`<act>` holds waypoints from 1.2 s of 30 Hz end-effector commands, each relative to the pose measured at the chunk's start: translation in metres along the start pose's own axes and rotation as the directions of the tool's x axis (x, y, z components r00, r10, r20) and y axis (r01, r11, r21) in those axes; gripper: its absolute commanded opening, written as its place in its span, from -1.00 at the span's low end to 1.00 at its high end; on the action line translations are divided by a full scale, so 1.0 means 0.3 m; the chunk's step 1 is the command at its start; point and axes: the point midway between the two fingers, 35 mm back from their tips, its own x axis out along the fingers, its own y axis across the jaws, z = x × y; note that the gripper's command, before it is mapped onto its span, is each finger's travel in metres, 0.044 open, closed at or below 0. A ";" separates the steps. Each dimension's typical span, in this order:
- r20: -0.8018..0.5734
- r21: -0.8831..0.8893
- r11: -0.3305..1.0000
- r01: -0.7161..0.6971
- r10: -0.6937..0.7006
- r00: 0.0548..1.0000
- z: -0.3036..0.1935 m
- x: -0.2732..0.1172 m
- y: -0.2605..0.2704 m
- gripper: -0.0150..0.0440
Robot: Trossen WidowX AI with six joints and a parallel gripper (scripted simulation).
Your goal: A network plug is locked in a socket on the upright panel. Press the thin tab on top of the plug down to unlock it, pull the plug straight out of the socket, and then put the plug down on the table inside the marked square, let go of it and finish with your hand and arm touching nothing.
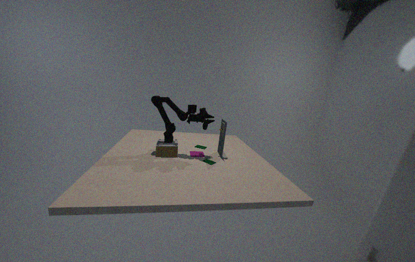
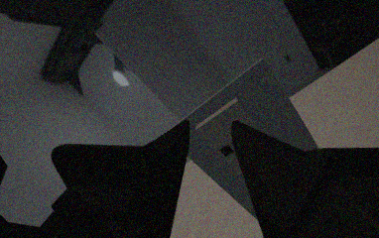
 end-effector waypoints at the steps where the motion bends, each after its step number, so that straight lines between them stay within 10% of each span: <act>1: -0.022 0.131 0.991 -0.014 0.017 1.000 -0.041 -0.011 -0.037 0.04; 21: -0.128 0.739 0.674 0.019 0.113 0.985 -0.242 -0.154 -0.161 0.04; 36: -0.129 0.754 0.657 0.020 0.118 0.985 -0.234 -0.056 -0.168 0.04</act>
